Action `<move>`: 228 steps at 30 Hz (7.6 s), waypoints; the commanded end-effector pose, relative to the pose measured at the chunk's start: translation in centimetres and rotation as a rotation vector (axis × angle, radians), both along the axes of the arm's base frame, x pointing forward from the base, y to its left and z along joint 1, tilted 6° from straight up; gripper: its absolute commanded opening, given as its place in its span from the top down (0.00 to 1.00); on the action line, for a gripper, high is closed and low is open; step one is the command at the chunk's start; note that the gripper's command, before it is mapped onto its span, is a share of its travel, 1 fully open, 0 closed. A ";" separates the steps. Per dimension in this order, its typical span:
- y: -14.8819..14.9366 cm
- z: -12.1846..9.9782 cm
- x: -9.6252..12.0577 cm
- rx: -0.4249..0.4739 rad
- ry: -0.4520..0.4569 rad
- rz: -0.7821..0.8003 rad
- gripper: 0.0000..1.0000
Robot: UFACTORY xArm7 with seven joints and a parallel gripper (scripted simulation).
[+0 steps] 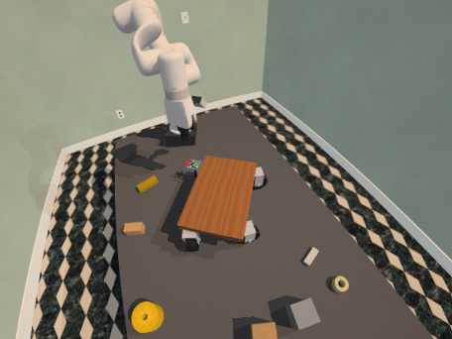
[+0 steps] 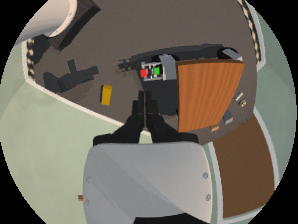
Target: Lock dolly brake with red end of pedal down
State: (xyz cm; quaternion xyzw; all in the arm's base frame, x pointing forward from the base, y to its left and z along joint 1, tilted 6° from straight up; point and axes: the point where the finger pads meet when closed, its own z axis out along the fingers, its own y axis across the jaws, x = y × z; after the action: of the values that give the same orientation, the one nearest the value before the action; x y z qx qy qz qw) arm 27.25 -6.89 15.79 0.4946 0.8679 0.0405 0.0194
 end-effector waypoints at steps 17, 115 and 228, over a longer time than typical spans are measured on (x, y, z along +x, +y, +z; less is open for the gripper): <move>-1.6 -0.5 1.0 0.031 0.015 0.149 1.00; -0.8 -10.5 1.5 0.031 0.016 0.149 1.00; -0.7 -12.0 1.7 0.031 0.016 0.149 1.00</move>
State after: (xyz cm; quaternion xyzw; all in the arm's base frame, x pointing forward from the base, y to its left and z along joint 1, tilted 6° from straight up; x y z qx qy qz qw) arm 29.15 -7.68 3.94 0.4297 0.9015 0.0515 0.0043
